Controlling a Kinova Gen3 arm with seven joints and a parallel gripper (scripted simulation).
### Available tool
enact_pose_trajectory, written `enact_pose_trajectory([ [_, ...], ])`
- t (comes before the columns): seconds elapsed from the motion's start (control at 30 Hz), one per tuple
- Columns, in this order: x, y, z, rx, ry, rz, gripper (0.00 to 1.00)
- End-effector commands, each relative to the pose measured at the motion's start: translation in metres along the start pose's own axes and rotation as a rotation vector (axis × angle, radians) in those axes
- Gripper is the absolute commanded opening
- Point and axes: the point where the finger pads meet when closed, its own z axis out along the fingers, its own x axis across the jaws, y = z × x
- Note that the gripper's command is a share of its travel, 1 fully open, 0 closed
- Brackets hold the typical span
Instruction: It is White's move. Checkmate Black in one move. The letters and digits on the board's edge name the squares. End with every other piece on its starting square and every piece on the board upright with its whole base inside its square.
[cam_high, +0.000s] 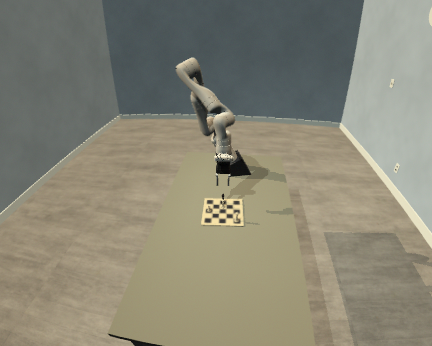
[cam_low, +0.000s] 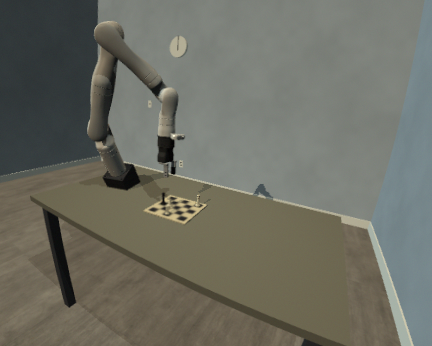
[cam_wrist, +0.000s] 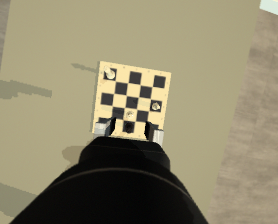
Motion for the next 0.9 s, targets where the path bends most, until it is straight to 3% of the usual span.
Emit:
enact_pose_trajectory([
  [0.0, -0.002, -0.003, -0.012, 0.012, -0.009, 0.001, 1.0],
  [0.23, -0.002, -0.003, -0.024, 0.012, -0.009, 0.001, 1.0],
  [0.87, -0.002, -0.003, -0.025, 0.012, -0.009, 0.001, 1.0],
])
